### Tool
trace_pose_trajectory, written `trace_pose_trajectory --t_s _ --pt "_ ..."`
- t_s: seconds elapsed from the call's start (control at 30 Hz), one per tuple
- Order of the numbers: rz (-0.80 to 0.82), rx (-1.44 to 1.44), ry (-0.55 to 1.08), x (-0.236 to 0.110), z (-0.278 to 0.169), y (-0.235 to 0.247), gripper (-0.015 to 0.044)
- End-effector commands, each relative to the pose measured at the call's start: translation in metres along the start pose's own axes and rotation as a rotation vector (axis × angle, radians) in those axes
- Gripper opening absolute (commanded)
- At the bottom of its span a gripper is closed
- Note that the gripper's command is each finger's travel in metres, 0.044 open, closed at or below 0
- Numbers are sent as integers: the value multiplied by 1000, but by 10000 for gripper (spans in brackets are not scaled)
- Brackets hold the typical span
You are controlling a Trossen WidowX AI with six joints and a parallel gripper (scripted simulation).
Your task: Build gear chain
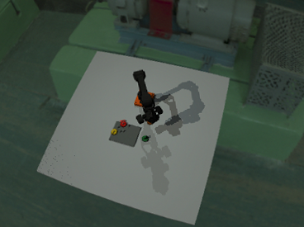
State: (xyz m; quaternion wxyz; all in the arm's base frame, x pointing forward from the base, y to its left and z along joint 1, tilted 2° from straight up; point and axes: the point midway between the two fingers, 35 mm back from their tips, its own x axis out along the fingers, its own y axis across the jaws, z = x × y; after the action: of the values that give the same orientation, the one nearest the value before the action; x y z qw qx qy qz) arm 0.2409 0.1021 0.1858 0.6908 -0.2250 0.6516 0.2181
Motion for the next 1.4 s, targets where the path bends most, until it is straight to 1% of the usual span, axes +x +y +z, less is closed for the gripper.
trace_pose_trajectory --t_s 0.0,1.37 --pt "-3 -3 0 3 -1 -8 0" --pt "-7 -4 5 27 -19 -87 0"
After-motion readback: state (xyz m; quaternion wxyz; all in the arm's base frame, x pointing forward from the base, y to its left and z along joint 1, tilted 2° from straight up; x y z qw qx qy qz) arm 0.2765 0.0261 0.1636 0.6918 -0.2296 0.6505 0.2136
